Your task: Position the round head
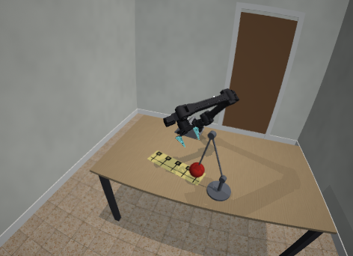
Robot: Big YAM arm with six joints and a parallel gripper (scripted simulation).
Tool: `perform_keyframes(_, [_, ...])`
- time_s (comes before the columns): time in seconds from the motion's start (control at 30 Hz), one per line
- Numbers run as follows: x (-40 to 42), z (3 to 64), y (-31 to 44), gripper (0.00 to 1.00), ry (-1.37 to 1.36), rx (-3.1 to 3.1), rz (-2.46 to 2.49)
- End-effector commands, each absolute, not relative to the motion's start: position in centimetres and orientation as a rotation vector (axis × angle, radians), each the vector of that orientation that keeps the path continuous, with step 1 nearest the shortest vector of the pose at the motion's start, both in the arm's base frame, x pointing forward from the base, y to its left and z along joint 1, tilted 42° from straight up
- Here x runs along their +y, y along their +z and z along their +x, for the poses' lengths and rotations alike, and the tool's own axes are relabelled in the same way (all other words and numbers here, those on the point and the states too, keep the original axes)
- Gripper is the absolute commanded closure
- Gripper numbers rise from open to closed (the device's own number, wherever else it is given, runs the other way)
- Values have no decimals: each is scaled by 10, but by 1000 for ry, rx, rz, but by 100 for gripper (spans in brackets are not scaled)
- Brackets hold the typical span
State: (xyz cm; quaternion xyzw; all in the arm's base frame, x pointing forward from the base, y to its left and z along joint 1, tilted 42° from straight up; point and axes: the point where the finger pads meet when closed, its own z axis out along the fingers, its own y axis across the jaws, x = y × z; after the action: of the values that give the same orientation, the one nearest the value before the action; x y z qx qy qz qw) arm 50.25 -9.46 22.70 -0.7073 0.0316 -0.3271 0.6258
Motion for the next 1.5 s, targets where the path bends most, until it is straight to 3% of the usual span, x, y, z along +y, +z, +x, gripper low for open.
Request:
perform_keyframes(0.0, [-100, 504, 234, 0, -739, 91, -1626])
perform_keyframes(1.47, [-104, 506, 240, 0, -754, 76, -1624])
